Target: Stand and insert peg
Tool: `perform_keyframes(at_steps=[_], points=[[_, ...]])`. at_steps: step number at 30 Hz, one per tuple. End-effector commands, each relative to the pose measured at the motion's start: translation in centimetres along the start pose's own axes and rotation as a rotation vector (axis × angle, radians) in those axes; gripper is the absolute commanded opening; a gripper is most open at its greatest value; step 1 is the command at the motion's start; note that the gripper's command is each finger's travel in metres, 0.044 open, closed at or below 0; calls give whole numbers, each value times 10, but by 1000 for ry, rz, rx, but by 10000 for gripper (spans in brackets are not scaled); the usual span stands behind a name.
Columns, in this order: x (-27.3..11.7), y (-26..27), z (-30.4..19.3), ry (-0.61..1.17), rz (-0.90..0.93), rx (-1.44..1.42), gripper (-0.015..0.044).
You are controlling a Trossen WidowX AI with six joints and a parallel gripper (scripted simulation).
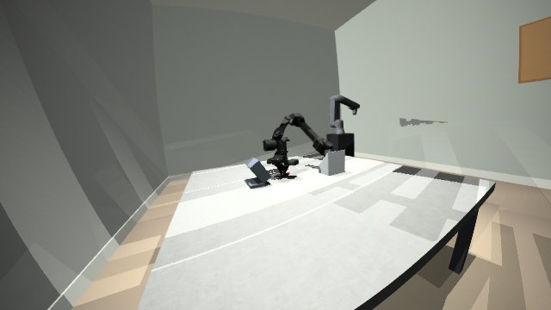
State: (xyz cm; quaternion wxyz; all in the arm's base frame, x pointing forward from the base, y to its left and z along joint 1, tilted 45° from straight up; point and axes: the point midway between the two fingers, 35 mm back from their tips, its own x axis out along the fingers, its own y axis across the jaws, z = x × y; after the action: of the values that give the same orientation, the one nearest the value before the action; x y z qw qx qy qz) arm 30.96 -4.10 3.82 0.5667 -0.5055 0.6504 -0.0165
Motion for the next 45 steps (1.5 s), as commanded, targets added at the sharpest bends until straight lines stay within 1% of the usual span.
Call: perform_keyframes(at_steps=[1,45], points=[[-2,2,-3,-37,5,-5,51],[-25,2,-22,-424,6,-7,51]])
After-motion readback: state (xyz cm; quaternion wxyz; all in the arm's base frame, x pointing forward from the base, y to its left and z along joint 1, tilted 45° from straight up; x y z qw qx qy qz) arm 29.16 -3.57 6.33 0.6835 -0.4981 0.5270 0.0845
